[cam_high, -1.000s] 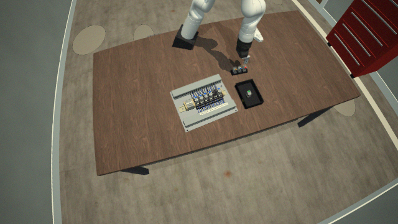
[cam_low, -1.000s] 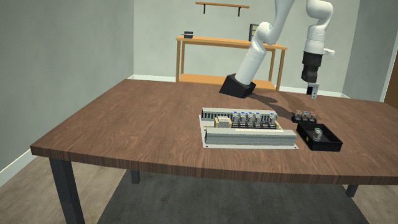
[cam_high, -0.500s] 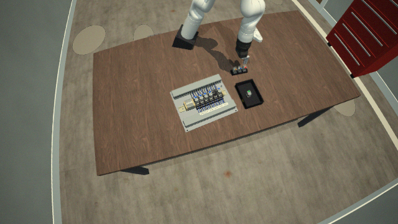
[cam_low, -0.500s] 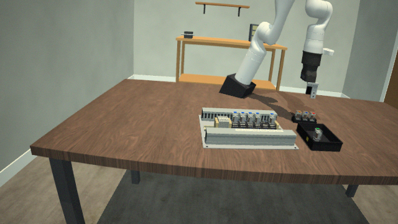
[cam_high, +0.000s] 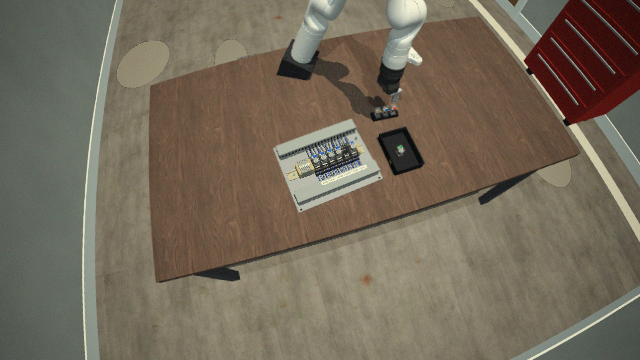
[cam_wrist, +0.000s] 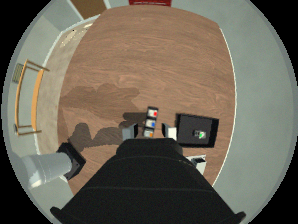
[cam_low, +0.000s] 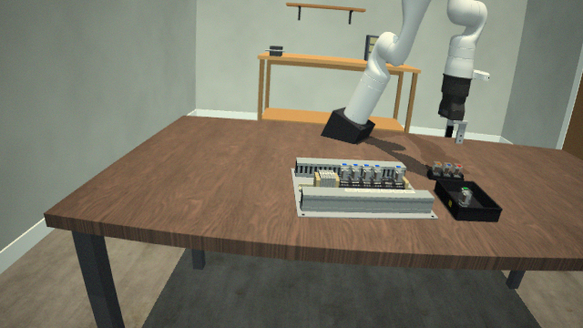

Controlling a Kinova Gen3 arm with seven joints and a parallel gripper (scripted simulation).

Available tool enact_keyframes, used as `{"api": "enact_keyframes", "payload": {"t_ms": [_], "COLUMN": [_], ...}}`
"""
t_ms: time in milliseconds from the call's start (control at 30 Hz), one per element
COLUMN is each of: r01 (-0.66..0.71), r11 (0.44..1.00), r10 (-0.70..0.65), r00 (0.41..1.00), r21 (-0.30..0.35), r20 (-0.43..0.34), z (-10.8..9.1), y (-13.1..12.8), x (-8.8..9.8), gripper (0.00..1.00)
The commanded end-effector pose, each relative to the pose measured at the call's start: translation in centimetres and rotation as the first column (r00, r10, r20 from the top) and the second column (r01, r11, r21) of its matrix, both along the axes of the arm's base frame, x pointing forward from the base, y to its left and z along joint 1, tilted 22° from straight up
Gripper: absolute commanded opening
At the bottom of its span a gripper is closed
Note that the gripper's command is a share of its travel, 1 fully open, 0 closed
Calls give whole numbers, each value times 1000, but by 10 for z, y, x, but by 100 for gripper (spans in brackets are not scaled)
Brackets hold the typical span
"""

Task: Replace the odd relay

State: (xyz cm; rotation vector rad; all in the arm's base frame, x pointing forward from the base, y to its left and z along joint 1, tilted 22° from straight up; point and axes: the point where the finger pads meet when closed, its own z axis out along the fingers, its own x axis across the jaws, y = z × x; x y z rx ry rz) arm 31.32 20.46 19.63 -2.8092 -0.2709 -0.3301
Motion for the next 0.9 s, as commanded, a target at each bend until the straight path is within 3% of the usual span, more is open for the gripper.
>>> {"api": "enact_keyframes", "payload": {"t_ms": [0,867], "r01": [-9,-326], "r11": [1000,941], "r10": [9,334], "r00": [1000,937], "r21": [1,-90], "r20": [4,102], "z": [0,0], "y": [-1,-1], "x": [1,2], "gripper": [100,100]}}
